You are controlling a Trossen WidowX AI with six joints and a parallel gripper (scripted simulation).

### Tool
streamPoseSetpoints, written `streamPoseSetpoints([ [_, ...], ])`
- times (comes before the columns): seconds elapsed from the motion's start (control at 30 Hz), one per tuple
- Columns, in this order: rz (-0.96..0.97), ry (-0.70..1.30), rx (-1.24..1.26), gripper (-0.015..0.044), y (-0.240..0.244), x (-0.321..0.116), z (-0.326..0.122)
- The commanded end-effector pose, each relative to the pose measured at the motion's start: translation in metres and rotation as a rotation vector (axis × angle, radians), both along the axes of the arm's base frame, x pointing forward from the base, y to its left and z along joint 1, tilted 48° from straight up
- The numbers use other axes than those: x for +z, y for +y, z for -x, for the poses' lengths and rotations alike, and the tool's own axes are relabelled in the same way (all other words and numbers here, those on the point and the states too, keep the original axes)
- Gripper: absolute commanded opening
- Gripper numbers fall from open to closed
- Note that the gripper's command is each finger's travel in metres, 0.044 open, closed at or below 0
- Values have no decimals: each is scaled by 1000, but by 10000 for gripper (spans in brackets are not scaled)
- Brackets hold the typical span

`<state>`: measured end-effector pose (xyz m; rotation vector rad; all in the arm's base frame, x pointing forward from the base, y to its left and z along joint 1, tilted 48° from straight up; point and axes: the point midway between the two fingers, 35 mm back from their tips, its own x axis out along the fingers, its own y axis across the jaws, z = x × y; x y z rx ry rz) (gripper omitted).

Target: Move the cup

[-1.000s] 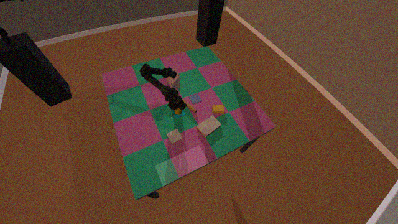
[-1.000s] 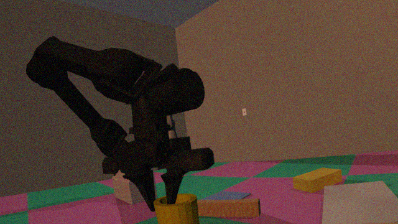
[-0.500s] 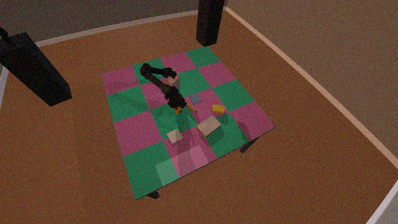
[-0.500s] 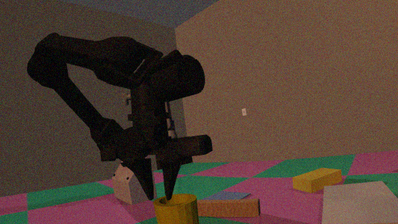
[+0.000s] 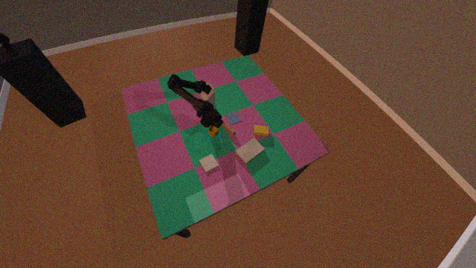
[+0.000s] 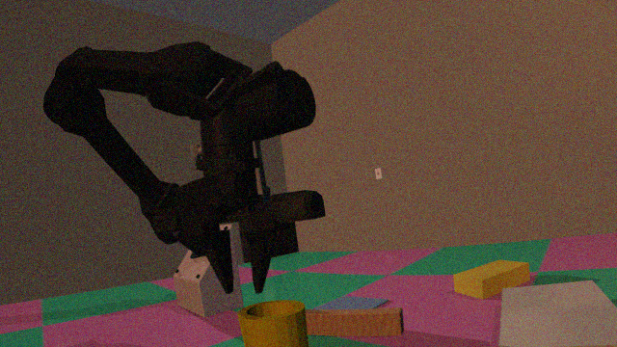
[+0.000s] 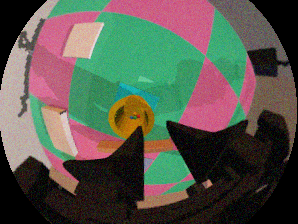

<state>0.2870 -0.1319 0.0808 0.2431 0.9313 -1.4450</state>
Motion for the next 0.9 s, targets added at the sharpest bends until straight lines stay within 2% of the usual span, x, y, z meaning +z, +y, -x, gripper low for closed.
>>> streamPoseSetpoints([
  [0.0, 0, 2, 0, 225, 0, -1, 0],
  [0.27, -1, 1, 0, 435, 3, 2, -1],
  [0.87, -4, -8, 0, 440, 47, 42, -6],
])
